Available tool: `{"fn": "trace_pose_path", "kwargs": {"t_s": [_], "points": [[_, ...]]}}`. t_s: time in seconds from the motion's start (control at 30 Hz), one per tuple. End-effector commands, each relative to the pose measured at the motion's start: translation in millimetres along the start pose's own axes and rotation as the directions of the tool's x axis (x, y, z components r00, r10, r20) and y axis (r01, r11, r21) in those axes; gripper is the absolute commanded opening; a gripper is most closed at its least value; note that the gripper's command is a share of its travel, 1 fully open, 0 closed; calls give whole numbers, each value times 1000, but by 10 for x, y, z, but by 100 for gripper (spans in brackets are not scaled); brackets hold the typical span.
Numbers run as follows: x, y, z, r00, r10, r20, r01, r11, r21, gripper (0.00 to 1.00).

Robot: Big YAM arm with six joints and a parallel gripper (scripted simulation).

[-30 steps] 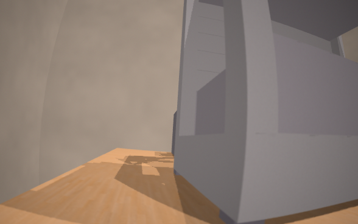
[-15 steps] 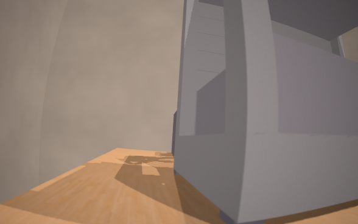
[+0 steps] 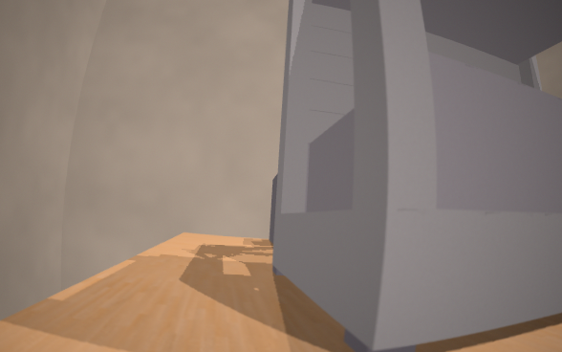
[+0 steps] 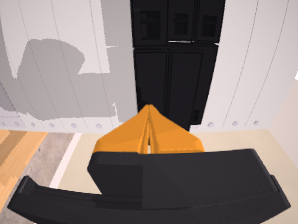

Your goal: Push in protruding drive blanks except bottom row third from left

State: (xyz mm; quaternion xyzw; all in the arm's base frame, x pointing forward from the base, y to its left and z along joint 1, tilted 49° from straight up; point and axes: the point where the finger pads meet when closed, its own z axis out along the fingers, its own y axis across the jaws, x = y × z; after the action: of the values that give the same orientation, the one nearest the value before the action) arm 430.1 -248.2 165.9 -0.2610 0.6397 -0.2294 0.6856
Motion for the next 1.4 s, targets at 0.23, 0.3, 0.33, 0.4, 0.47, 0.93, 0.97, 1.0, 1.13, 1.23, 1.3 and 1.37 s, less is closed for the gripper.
{"fn": "trace_pose_path", "kwargs": {"t_s": [0.23,0.3,0.33,0.4,0.47,0.93,0.97,1.0,1.13,1.23,1.3,1.37], "points": [[-42,-152,348,999,-39,27,39,999,5,0],[-42,-152,349,999,-39,27,39,999,5,0],[-42,-152,349,999,-39,27,39,999,5,0],[-42,-152,349,999,-39,27,39,999,5,0],[-42,-152,349,999,-39,27,39,999,5,0],[-42,-152,349,999,-39,27,39,999,5,0],[-42,-152,349,999,-39,27,39,999,5,0],[-42,-152,349,999,-39,27,39,999,5,0],[-42,-153,371,999,-39,27,39,999,5,0],[-45,-155,432,999,-38,27,38,999,5,0],[-47,-157,485,999,-38,27,38,999,5,0],[-49,-158,535,999,-38,27,38,999,5,0]]}}
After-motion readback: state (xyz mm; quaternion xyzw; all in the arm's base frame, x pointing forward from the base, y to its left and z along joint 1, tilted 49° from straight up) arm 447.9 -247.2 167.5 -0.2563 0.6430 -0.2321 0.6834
